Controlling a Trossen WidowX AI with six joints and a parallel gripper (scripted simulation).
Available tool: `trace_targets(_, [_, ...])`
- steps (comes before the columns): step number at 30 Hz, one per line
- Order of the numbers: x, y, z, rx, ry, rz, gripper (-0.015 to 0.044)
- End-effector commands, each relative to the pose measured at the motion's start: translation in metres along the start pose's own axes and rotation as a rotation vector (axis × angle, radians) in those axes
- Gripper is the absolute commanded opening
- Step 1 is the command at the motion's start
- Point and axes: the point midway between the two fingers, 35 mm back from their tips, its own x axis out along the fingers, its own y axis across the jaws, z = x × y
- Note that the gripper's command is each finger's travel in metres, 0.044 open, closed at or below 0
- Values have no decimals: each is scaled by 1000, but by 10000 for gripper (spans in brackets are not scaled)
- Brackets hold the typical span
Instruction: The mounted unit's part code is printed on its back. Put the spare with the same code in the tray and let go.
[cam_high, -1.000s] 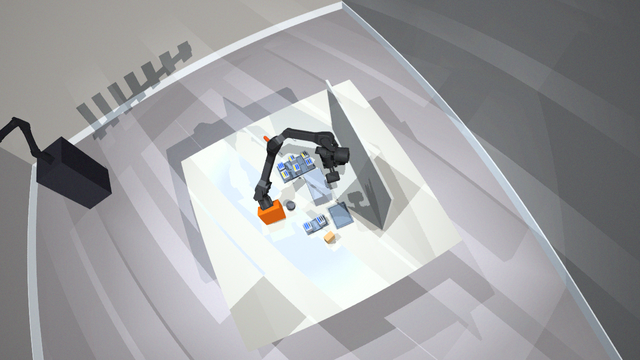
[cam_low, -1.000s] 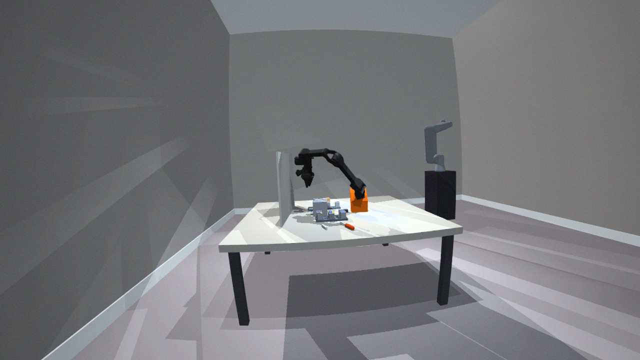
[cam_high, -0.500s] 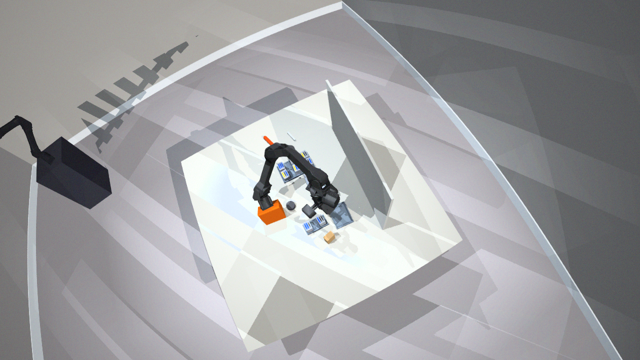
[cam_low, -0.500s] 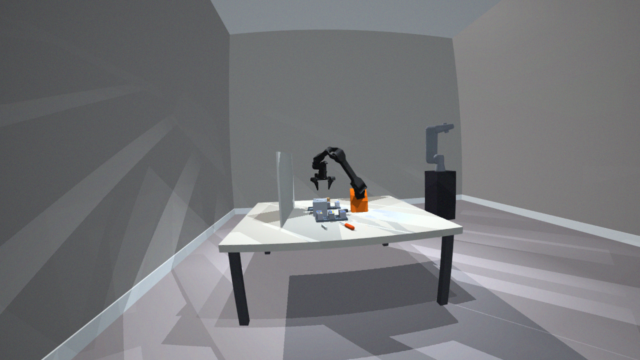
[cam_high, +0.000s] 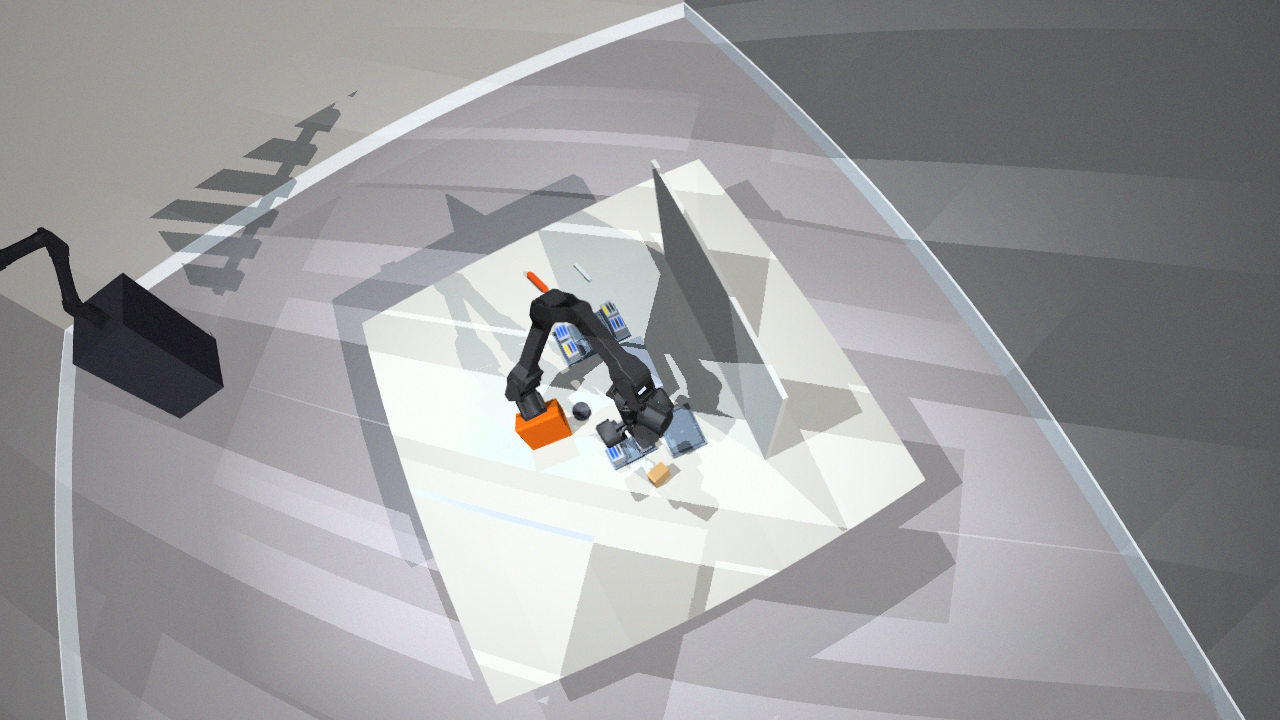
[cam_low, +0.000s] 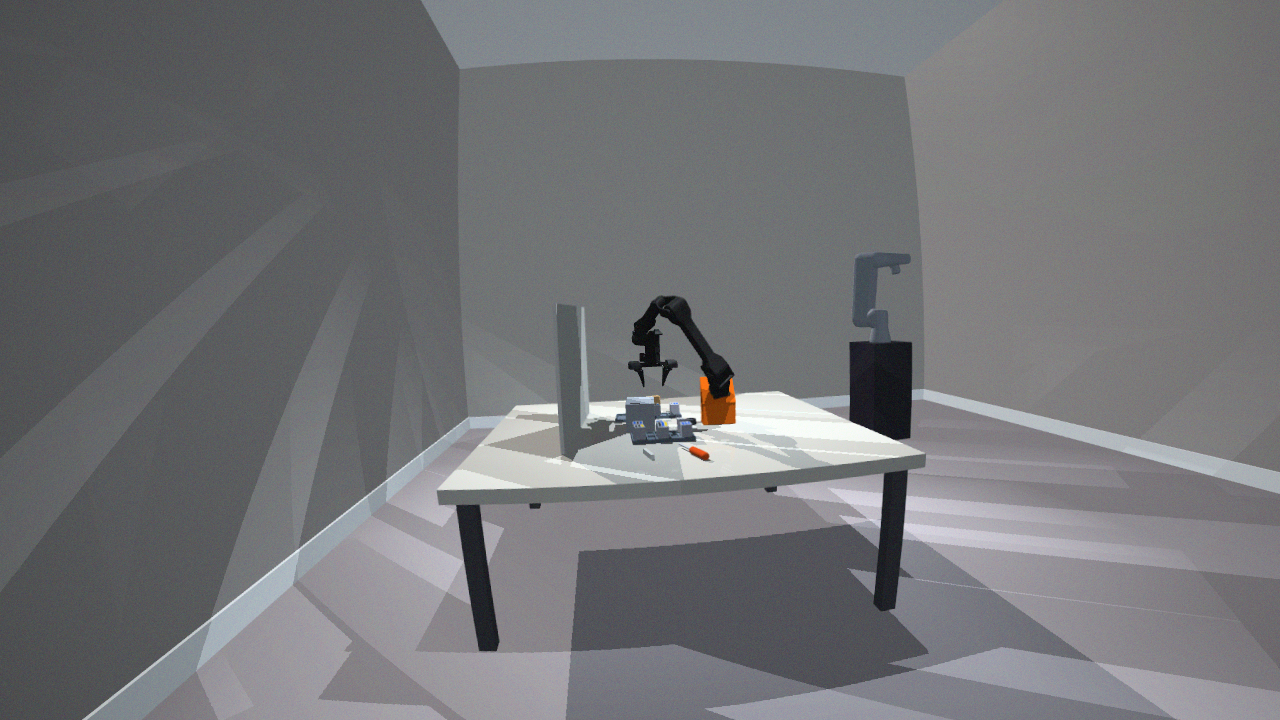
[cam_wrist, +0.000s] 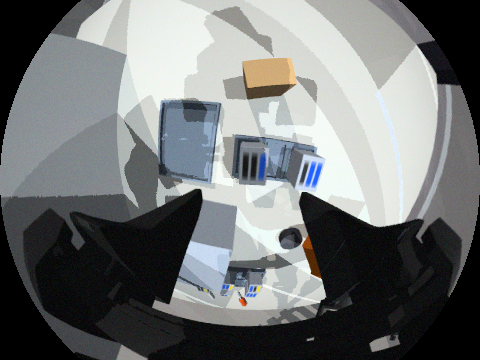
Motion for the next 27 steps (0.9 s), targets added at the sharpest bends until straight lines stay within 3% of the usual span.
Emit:
trace_targets(1, [27,-5,0,15,23,-11,300])
trace_targets(27, [53,-3,0,15,22,-10,300])
